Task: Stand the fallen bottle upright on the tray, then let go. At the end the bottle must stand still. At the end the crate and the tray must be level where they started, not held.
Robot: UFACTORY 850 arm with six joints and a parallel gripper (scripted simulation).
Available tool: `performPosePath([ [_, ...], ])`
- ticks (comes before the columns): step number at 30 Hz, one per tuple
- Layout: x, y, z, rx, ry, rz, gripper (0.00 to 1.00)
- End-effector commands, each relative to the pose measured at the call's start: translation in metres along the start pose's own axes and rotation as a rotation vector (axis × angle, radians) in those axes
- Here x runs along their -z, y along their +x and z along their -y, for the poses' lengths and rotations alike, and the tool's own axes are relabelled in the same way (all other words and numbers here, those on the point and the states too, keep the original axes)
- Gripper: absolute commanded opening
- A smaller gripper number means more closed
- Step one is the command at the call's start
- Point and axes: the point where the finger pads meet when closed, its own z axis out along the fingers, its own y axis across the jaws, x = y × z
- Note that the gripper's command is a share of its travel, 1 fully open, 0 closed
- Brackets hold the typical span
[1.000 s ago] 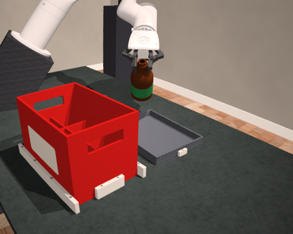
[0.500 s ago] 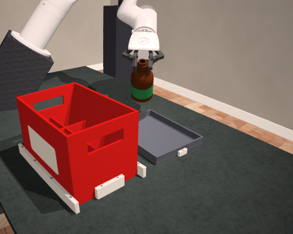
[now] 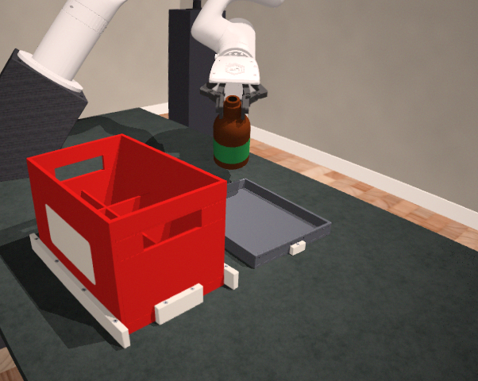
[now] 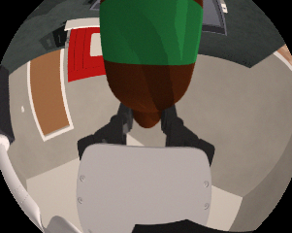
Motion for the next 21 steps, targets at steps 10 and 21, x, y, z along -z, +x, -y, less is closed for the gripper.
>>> performPosePath([
  [10,0.0010,-0.0004,0.0003,0.001,0.000,0.041,0.00],
  [21,0.0010,-0.0004,0.0003,0.001,0.000,0.042,0.00],
])
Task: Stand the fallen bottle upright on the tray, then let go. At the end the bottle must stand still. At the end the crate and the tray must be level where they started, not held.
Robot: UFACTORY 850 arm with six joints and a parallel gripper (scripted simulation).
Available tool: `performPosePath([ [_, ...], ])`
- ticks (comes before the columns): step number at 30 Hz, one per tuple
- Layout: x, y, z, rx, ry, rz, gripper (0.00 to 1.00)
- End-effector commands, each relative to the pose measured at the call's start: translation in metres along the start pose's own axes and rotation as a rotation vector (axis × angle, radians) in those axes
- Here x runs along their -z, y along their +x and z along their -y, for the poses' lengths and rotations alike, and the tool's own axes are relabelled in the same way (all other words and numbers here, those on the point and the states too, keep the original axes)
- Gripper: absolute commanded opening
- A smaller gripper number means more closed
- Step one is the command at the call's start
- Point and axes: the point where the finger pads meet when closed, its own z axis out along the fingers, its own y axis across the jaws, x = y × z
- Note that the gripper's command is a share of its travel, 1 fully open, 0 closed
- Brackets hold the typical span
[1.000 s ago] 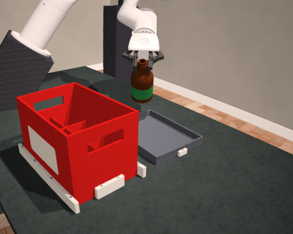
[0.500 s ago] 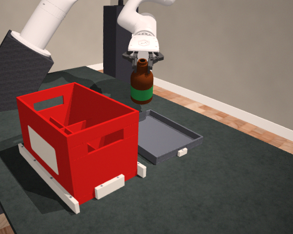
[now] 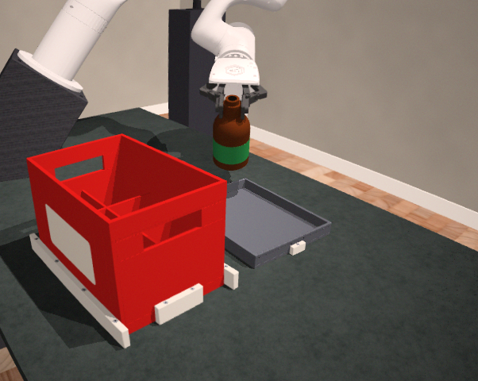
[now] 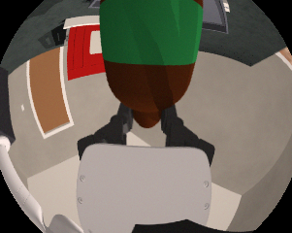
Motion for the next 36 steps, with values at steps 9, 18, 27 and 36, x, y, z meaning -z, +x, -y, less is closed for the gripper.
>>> performPosePath([
  [9,0.000,0.000,0.000,-0.001,0.000,0.001,0.00],
  [18,-0.001,-0.001,-0.001,-0.001,0.000,0.001,0.00],
  [27,-0.004,-0.002,-0.003,-0.001,0.000,0.001,0.00],
  [36,-0.011,-0.004,-0.008,-0.001,0.000,0.001,0.00],
])
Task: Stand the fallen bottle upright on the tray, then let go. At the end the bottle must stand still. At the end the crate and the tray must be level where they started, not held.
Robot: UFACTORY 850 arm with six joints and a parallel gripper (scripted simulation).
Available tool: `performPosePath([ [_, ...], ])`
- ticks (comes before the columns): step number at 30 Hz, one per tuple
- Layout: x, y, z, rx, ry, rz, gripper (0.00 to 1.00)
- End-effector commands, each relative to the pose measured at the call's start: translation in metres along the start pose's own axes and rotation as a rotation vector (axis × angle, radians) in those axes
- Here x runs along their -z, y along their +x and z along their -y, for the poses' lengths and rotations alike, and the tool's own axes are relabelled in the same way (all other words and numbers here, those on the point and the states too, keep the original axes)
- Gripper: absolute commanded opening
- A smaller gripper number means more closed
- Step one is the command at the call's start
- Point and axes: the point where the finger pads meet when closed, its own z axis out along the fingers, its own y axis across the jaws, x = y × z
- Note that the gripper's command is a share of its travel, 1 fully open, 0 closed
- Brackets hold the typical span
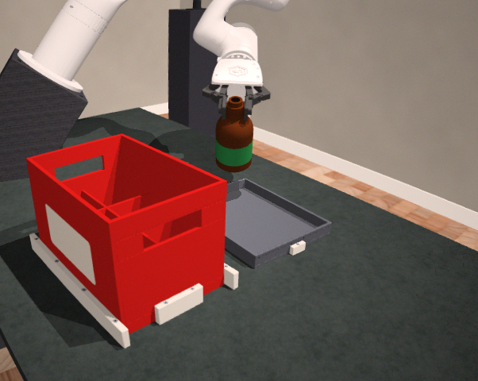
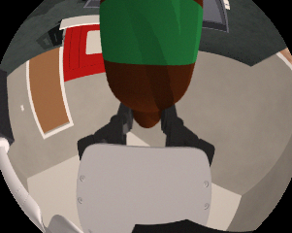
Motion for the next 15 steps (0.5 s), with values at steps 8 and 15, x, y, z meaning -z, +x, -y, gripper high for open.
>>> performPosePath([
  [8,-0.008,-0.003,-0.006,-0.001,0.000,0.001,0.00],
  [15,-0.014,-0.006,-0.010,-0.001,0.000,0.001,0.00],
])
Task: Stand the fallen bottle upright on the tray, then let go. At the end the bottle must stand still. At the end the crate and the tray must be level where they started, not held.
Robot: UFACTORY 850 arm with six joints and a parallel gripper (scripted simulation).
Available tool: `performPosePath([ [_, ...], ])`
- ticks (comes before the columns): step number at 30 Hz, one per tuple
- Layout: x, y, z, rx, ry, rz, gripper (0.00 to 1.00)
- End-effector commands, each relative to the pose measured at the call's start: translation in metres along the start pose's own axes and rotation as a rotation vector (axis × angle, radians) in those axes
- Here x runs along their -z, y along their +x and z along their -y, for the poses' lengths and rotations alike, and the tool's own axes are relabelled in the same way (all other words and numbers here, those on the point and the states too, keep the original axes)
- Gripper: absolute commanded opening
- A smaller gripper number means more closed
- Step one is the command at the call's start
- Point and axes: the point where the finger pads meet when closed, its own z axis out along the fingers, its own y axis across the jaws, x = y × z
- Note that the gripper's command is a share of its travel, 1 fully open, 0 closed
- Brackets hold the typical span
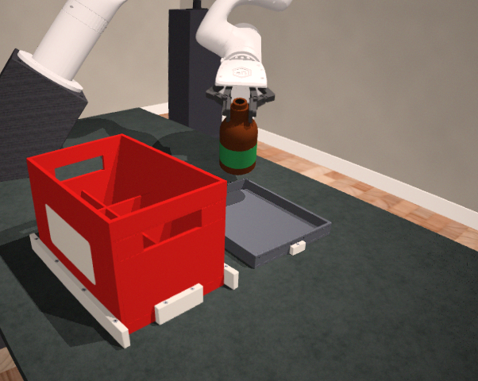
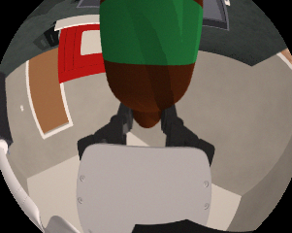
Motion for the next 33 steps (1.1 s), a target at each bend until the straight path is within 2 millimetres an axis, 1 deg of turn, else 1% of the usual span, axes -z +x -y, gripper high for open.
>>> performPosePath([
  [1,-0.004,-0.002,-0.003,-0.001,0.000,0.001,0.00],
  [19,-0.015,-0.006,-0.011,-0.001,0.000,0.001,0.00],
  [33,-0.018,-0.007,-0.013,-0.001,0.000,0.001,0.00],
])
